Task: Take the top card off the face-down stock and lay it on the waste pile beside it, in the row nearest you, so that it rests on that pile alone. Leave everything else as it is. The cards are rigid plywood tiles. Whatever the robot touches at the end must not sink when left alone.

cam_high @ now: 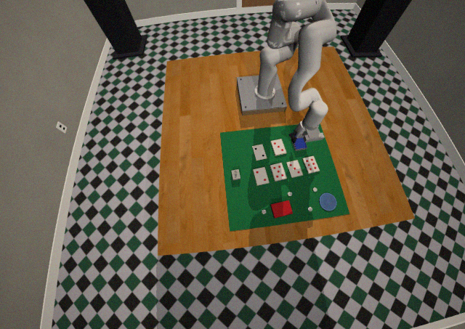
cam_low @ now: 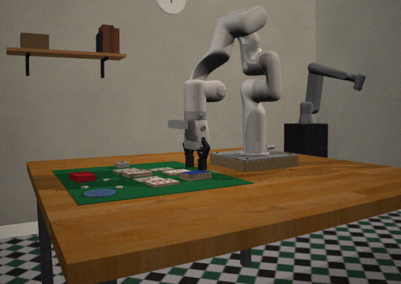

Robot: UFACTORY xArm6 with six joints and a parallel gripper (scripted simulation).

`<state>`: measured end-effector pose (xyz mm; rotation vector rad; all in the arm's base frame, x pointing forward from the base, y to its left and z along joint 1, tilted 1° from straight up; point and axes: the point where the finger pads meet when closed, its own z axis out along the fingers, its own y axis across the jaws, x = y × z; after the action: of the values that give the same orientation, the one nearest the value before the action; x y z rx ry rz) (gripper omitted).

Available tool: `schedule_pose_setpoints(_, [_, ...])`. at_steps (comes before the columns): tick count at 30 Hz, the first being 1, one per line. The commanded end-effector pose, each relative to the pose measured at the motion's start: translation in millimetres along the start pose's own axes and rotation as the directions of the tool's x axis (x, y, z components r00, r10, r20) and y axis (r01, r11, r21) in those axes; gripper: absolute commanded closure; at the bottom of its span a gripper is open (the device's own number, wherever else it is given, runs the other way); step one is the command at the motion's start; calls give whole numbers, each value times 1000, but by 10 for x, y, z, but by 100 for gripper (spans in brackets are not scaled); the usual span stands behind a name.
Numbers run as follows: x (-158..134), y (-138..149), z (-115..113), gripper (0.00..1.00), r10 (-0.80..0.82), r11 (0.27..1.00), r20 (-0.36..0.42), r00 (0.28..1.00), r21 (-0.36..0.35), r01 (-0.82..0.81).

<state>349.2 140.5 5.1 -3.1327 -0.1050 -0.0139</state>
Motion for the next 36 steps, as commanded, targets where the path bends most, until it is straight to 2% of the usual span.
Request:
schedule_pose_setpoints(1, [13, -4, -9, 13, 0, 1000, -3, 1000, 1, 0])
schedule_pose_setpoints(4, [13, -4, -9, 13, 0, 1000, -3, 1000, 1, 0])
schedule_pose_setpoints(5, [13, -4, -9, 27, 0, 1000, -3, 1000, 1, 0])
schedule_pose_setpoints(24, [13, -4, -9, 27, 0, 1000, -3, 1000, 1, 0])
schedule_pose_setpoints(25, [13, -4, -9, 13, 0, 1000, -3, 1000, 1, 0])
schedule_pose_setpoints(36, [13, -4, -9, 13, 0, 1000, -3, 1000, 1, 0])
